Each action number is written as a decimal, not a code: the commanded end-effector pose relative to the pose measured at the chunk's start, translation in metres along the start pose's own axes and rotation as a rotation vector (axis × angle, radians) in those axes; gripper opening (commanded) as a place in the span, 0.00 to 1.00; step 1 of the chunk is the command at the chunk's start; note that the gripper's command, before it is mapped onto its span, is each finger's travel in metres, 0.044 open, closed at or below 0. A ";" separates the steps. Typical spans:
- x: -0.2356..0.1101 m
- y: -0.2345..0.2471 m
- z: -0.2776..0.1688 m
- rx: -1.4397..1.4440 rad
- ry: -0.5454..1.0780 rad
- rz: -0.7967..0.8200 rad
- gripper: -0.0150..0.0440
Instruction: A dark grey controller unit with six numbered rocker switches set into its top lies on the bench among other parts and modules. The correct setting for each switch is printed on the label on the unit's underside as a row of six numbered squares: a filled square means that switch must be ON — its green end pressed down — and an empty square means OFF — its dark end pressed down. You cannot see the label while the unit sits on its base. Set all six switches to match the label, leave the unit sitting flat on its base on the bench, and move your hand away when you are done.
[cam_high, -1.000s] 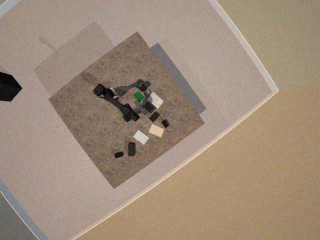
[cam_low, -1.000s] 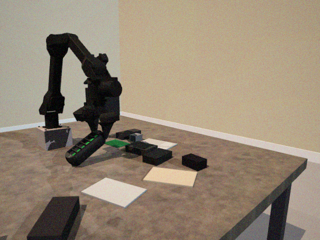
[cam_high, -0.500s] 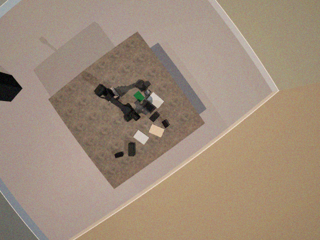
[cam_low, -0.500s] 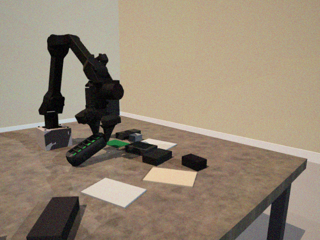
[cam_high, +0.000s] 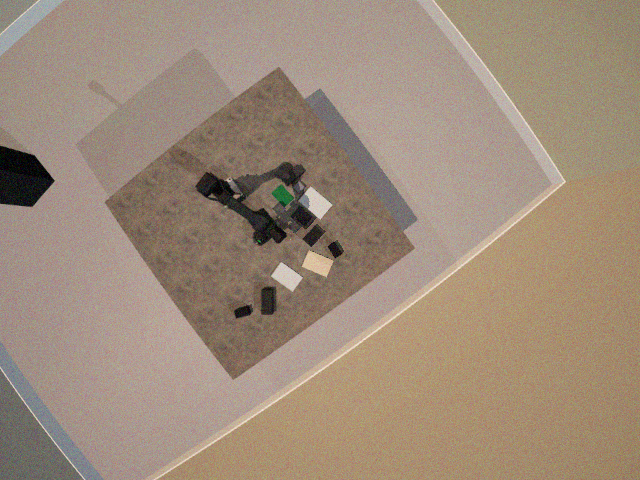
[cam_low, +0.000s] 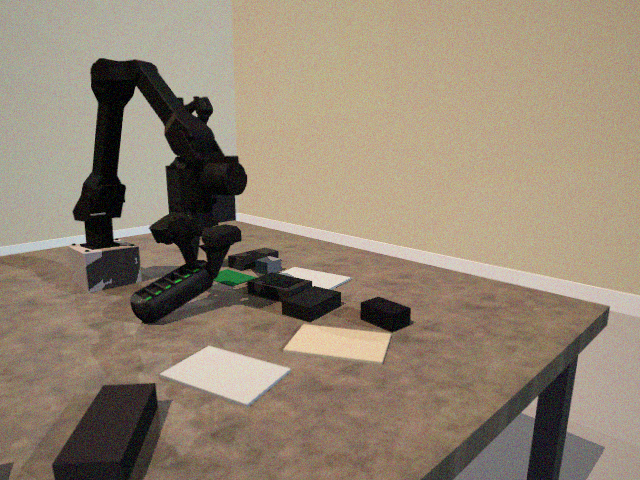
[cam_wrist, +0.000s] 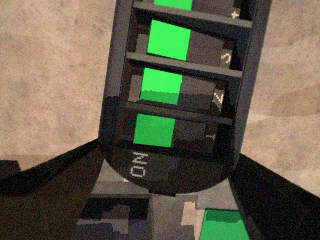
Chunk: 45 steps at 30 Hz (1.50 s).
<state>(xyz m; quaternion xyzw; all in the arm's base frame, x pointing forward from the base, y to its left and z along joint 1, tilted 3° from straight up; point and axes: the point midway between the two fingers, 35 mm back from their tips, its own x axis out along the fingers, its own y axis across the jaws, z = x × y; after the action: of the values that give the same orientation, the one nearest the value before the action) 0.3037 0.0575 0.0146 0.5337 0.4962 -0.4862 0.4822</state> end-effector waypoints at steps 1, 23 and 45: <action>0.009 -0.004 0.005 0.016 -0.016 -0.024 0.83; 0.025 -0.004 -0.001 0.016 -0.015 -0.025 0.83; 0.039 -0.005 -0.002 0.016 -0.015 -0.024 0.83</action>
<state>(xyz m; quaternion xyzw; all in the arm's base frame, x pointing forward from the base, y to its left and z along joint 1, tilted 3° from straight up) 0.3039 0.0650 -0.0194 0.5329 0.4965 -0.4894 0.4795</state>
